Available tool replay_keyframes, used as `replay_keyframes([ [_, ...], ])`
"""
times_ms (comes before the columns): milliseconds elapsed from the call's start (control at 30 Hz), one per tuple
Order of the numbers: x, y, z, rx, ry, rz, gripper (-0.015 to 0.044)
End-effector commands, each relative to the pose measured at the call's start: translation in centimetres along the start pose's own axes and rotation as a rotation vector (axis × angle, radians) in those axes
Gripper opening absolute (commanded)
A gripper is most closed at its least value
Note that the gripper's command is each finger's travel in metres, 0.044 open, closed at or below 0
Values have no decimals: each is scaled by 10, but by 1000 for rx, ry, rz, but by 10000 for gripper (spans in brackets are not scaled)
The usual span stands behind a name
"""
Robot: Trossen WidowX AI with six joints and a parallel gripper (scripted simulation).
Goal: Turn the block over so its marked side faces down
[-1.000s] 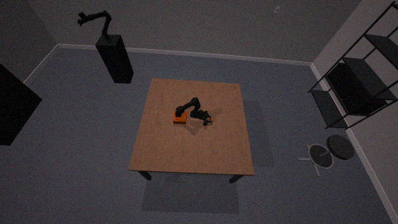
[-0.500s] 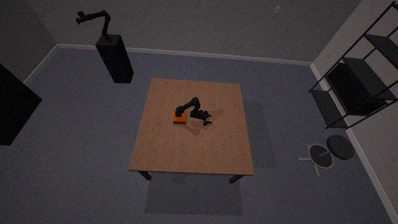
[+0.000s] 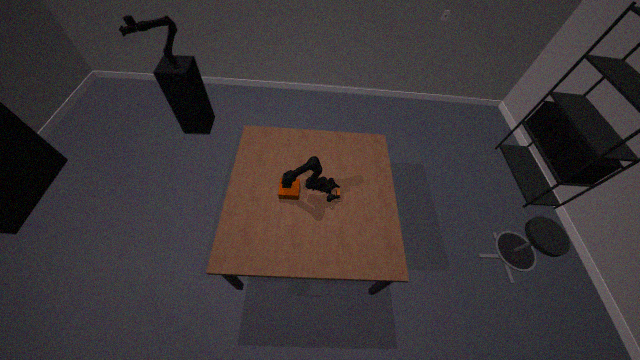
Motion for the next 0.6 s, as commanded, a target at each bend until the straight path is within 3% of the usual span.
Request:
replay_keyframes([
  [0,0,0,0,-2,-3,-4,440],
  [433,0,0,0,-2,-3,-4,440],
  [567,1,-12,-9,85,10,-5,440],
])
Point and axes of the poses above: the point midway between the two fingers, 35 mm back from their tips, its own z axis back along the fingers, its own x axis across the jaws, y = z × x, the point moved 9 cm from there along z, back along the fingers, and after that the axes turned 8 degrees about -z, right-handed, at the moved point
